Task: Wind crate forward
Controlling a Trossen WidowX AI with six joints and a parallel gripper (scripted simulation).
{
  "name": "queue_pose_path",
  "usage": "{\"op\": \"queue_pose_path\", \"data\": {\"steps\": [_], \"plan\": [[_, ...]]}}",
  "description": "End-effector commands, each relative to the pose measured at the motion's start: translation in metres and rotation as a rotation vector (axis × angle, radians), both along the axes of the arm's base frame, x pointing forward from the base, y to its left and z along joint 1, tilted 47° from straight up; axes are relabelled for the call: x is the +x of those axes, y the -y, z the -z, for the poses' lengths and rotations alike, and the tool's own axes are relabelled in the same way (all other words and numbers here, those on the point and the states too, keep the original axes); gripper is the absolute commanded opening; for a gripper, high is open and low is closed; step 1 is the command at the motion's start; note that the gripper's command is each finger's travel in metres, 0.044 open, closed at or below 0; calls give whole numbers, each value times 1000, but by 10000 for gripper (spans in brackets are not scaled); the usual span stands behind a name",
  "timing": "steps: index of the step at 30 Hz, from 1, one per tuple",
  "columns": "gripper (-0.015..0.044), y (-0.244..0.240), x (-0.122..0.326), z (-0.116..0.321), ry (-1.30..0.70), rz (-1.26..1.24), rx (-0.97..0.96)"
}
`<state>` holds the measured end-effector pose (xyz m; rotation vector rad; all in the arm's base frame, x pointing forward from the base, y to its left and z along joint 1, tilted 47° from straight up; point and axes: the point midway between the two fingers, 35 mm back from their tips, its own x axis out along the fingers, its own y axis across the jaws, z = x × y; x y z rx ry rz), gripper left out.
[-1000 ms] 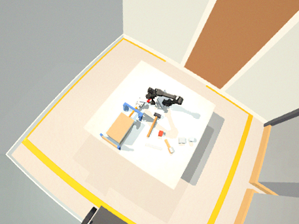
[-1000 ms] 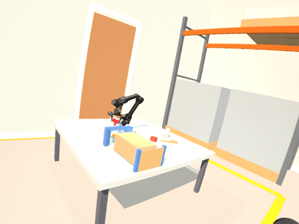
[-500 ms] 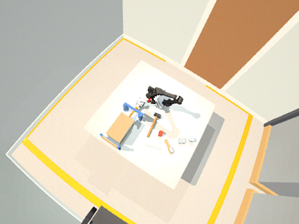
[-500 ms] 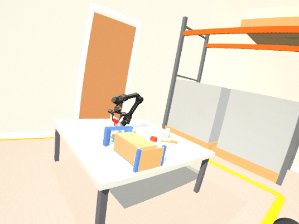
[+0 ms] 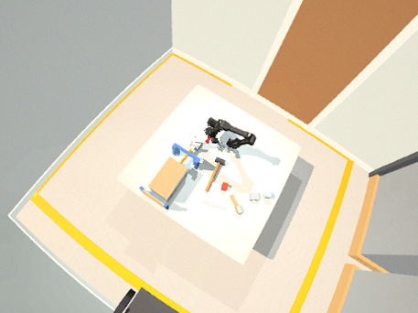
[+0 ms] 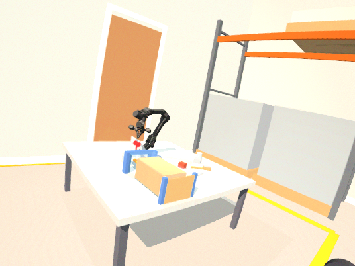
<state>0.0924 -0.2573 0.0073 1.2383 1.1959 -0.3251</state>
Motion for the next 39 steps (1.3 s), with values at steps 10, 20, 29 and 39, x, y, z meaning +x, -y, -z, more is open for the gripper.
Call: {"op": "queue_pose_path", "data": {"steps": [10, 20, 29, 39], "plan": [[0, 2, 0, 0, -40, -54, 70], [0, 0, 0, 0, -161, -226, 316], [0, 0, 0, 0, -166, -229, 325], [0, -1, 0, 0, -169, -225, 327]]}}
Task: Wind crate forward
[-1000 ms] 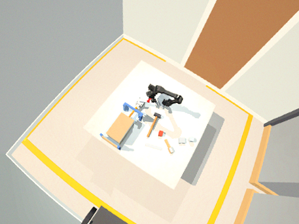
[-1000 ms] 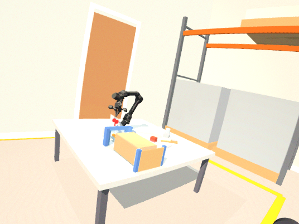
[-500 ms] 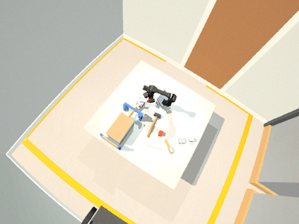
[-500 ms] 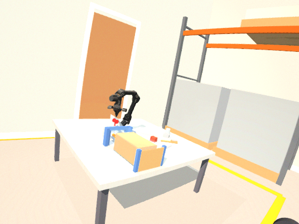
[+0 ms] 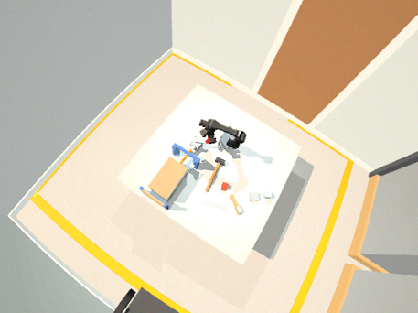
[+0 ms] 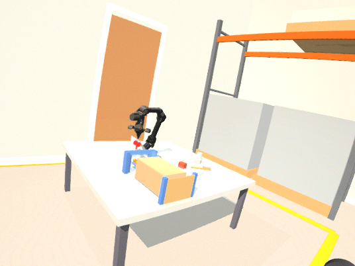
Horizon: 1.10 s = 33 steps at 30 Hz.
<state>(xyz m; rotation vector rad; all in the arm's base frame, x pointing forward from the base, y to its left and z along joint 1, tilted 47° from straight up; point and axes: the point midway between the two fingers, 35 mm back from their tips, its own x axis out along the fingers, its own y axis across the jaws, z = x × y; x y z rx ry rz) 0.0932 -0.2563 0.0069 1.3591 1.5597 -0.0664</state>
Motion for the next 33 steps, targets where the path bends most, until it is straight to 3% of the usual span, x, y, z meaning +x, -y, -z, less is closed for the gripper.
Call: {"op": "queue_pose_path", "data": {"steps": [1, 3, 5, 14, 20, 33], "plan": [[0, 0, -1, 0, -4, -2, 0], [0, 0, -1, 0, -4, -2, 0], [52, 0, 0, 0, 58, -18, -8], [289, 6, -3, -4, 785, -246, -297], [440, 7, -4, -5, 833, -264, -331], [440, 5, -3, -2, 833, -264, -331]]}}
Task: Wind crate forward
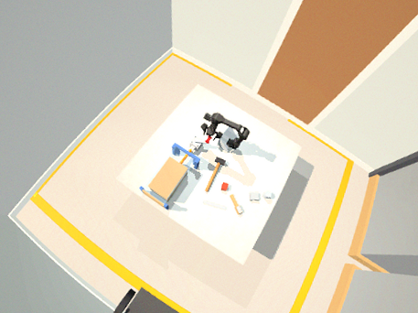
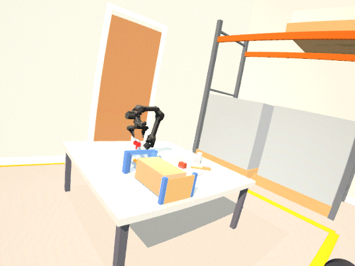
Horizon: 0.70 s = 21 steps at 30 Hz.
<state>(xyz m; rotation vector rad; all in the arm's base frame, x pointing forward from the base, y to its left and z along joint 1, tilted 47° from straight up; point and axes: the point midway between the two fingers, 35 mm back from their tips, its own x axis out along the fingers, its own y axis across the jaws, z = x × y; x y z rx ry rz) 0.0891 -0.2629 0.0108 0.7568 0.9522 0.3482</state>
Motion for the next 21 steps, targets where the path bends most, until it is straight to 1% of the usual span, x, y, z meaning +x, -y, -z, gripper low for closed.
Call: {"op": "queue_pose_path", "data": {"steps": [1, 21], "plan": [[440, -2, 1, 2, 11, 0, -4], [440, -24, 7, 26, 11, -2, -2]]}}
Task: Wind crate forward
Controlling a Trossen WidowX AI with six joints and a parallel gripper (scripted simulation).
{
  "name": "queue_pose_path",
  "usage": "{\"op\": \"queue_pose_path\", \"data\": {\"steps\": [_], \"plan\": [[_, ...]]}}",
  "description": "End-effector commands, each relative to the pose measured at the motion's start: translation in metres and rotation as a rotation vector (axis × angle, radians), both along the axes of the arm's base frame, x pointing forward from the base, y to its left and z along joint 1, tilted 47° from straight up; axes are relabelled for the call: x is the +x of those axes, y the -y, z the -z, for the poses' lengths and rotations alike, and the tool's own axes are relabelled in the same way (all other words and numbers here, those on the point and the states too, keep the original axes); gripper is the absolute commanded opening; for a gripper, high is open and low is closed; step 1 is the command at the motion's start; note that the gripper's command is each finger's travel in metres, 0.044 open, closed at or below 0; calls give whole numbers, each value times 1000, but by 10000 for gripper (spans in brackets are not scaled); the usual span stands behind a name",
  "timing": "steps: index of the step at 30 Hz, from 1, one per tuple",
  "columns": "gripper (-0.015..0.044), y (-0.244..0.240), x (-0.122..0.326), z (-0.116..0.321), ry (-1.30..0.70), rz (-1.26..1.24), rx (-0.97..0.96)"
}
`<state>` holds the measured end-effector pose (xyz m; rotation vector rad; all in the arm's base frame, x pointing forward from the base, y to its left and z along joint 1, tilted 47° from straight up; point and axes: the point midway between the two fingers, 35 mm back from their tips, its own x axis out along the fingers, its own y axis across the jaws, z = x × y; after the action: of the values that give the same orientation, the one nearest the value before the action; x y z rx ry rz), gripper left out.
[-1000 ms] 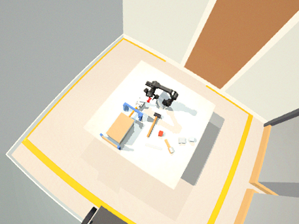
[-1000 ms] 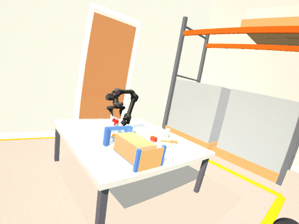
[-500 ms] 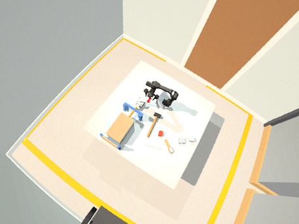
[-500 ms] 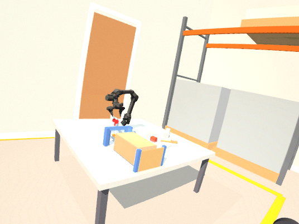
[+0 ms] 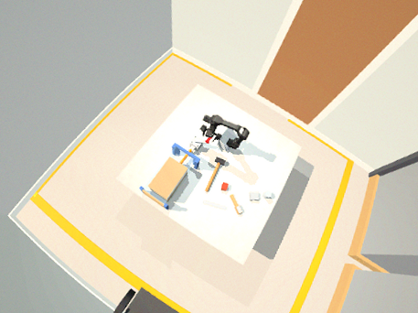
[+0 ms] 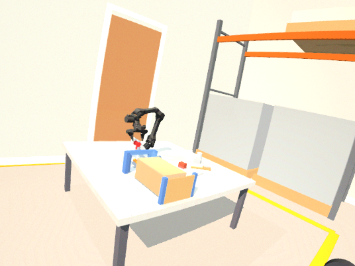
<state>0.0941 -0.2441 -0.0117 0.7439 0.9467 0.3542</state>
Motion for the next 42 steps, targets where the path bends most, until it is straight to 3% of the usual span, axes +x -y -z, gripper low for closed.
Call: {"op": "queue_pose_path", "data": {"steps": [1, 25, 41, 42], "plan": [[440, -6, 2, 5, 1, 5, 6], [440, -33, 7, 28, 1, 3, 8], [20, -30, 6, 26, 0, -3, 4], [13, -30, 6, 26, 0, -3, 4]]}}
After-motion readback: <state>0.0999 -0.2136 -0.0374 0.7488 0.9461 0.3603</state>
